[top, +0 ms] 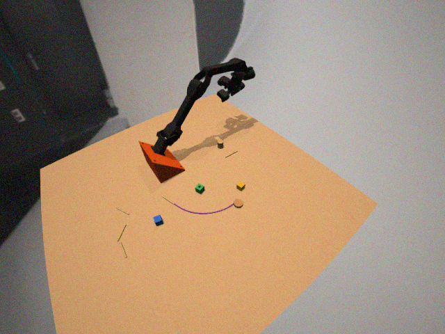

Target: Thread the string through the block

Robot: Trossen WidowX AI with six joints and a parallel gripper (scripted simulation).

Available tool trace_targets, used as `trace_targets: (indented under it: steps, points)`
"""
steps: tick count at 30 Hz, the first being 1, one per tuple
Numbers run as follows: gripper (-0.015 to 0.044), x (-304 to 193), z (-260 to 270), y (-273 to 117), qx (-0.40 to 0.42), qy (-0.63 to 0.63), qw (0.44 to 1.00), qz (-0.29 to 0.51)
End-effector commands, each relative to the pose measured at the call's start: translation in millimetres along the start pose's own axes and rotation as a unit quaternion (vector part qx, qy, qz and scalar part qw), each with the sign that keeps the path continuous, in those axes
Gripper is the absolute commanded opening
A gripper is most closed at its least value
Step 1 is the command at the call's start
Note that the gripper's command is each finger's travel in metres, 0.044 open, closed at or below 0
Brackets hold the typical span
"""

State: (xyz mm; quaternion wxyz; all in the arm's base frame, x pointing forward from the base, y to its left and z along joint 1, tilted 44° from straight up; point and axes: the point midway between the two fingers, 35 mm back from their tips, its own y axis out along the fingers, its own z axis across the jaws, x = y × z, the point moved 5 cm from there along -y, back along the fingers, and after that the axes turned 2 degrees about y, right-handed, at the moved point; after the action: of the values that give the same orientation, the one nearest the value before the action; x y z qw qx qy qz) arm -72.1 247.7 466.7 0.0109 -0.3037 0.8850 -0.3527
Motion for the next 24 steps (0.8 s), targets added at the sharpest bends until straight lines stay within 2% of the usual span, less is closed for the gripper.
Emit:
trace_targets:
  steps: [1, 5, 13, 24]
  points:
    - [0.0426, 0, 0, 0, 0.0, 0.0, 1.0, 0.0]
    - [0.044, -22, 5, 5, 0.007, 0.039, 0.999, 0.019]
    - [0.044, -146, 55, 16, 0.033, 0.2, 0.974, 0.104]
    - [0.044, -270, 190, -24, 0.028, 0.387, 0.904, 0.179]
